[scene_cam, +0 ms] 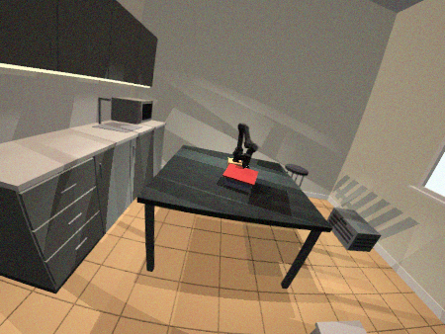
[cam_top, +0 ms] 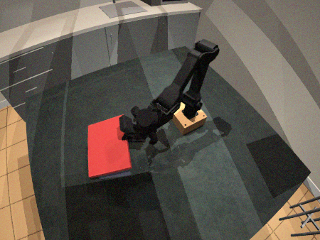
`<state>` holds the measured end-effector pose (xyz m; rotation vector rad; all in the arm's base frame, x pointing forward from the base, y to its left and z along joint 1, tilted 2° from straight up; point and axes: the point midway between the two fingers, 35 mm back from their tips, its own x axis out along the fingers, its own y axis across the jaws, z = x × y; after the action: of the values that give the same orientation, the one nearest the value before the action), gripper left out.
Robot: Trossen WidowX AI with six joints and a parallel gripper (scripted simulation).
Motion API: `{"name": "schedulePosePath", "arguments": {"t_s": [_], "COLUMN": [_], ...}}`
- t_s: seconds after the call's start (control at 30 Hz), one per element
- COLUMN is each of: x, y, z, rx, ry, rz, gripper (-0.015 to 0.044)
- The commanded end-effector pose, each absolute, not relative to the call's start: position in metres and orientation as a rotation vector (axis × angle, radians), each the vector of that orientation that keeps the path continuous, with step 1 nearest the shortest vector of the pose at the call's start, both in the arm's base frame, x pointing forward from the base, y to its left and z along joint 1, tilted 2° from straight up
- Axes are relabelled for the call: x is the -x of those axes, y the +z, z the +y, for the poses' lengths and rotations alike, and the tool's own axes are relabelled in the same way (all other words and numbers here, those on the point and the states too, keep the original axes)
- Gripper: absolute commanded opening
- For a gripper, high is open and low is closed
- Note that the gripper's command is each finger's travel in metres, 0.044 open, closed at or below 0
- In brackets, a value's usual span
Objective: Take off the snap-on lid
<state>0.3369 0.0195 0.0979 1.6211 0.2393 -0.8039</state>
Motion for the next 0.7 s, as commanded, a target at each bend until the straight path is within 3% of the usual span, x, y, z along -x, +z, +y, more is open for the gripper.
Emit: {"name": "schedulePosePath", "arguments": {"t_s": [0.0, 0.67], "x": [-0.341, -0.351], "y": [0.109, 0.136], "z": [0.020, 0.016], "rx": [-1.626, -1.626], "ry": [-0.787, -0.786], "rz": [0.233, 0.232], "gripper": [0.0000, 0.0000]}}
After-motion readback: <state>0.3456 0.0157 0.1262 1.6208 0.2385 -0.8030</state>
